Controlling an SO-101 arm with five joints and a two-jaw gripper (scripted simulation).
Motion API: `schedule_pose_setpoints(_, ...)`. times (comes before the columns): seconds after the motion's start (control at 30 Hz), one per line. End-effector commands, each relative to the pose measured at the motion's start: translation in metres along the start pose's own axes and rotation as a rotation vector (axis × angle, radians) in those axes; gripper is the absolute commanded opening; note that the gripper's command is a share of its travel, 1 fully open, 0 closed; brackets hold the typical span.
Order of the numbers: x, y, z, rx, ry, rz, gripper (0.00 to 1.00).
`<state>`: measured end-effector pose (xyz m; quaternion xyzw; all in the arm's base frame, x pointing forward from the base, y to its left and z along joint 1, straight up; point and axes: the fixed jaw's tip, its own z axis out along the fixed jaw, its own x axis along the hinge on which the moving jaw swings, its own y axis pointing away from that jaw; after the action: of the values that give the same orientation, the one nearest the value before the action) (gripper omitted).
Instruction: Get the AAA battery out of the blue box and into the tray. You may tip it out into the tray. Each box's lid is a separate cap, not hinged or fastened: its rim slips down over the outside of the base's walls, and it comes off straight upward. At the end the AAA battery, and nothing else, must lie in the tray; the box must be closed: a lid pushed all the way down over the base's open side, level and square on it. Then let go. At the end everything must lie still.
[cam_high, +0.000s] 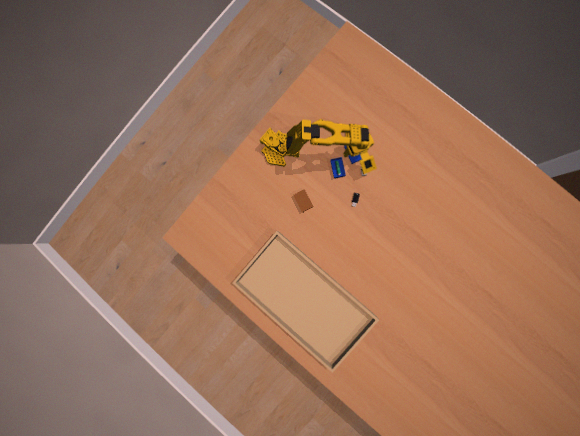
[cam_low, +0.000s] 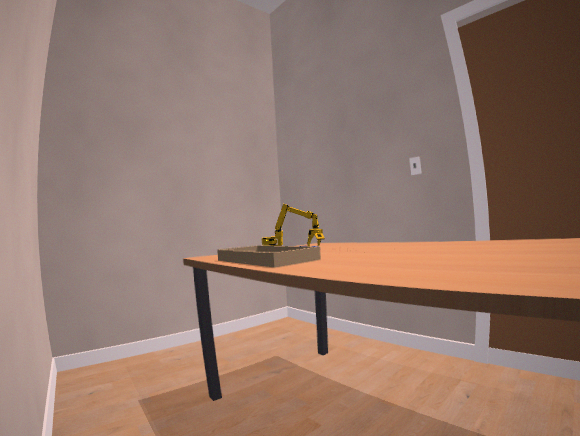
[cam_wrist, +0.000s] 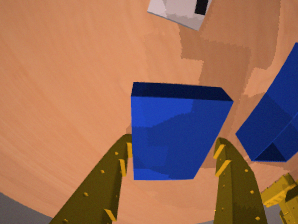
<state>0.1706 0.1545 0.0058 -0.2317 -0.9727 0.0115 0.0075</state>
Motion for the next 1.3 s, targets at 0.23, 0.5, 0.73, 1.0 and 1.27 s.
schedule_pose_setpoints(0.23, 0.000, 0.005, -0.016, -0.026, -0.010, 0.000, 0.29)
schedule_pose_setpoints(0.5, 0.000, 0.006, -0.032, -0.026, -0.010, 0.000, 0.29)
schedule_pose_setpoints(0.73, 0.001, 0.004, -0.049, -0.026, -0.010, 0.000, 0.29)
schedule_pose_setpoints(1.0, 0.001, 0.003, -0.059, -0.026, -0.010, 0.000, 0.29)
schedule_pose_setpoints(1.27, 0.002, 0.002, -0.064, -0.026, -0.010, 0.000, 0.29)
